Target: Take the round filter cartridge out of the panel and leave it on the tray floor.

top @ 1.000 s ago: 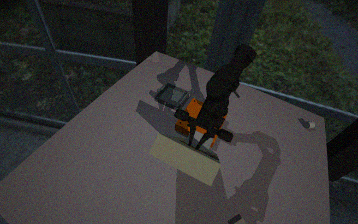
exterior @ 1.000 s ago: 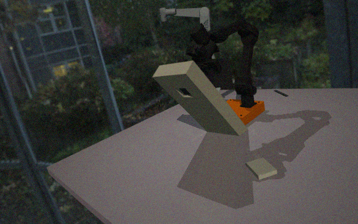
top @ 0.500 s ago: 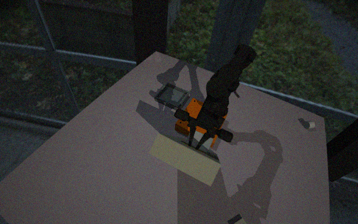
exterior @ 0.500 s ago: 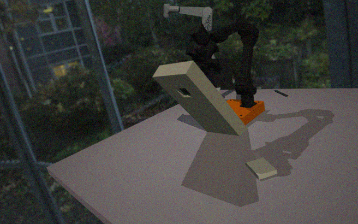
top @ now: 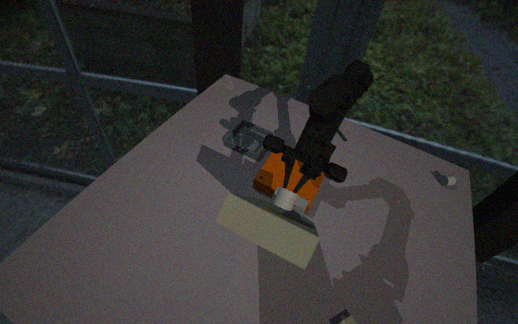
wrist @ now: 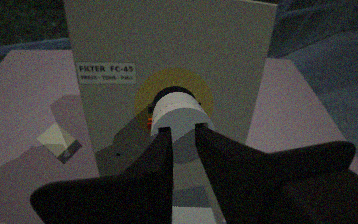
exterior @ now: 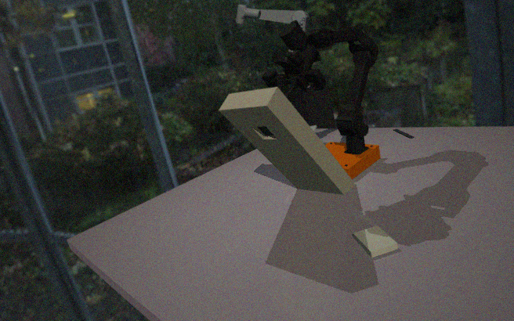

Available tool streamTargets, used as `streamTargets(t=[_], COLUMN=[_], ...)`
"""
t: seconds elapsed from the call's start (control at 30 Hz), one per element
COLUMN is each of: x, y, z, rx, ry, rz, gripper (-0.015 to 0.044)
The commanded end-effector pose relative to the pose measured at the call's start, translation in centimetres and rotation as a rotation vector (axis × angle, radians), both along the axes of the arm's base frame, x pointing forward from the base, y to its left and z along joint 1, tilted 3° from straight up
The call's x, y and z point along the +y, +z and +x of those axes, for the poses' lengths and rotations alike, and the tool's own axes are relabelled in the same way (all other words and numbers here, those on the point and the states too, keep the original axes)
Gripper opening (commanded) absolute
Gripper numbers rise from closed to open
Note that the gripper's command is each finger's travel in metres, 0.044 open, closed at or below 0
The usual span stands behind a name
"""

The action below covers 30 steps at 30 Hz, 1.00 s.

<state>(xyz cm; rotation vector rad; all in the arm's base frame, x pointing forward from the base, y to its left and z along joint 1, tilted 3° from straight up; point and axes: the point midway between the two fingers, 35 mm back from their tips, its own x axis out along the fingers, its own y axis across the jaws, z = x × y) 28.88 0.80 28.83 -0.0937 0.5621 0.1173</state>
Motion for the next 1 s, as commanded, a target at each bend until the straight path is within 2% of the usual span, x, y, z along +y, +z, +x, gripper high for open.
streamTargets(t=[0.0,0.93,0.97], x=[-0.1,-0.1,-0.1], y=[0.9,-6.1,-5.7], z=[-1.4,-4.7,-4.4], rx=[-0.006,-0.003,0.010], ry=[0.004,0.004,-0.004], rz=[-0.001,-0.001,0.001], gripper=[0.0000,0.0000,0.0026])
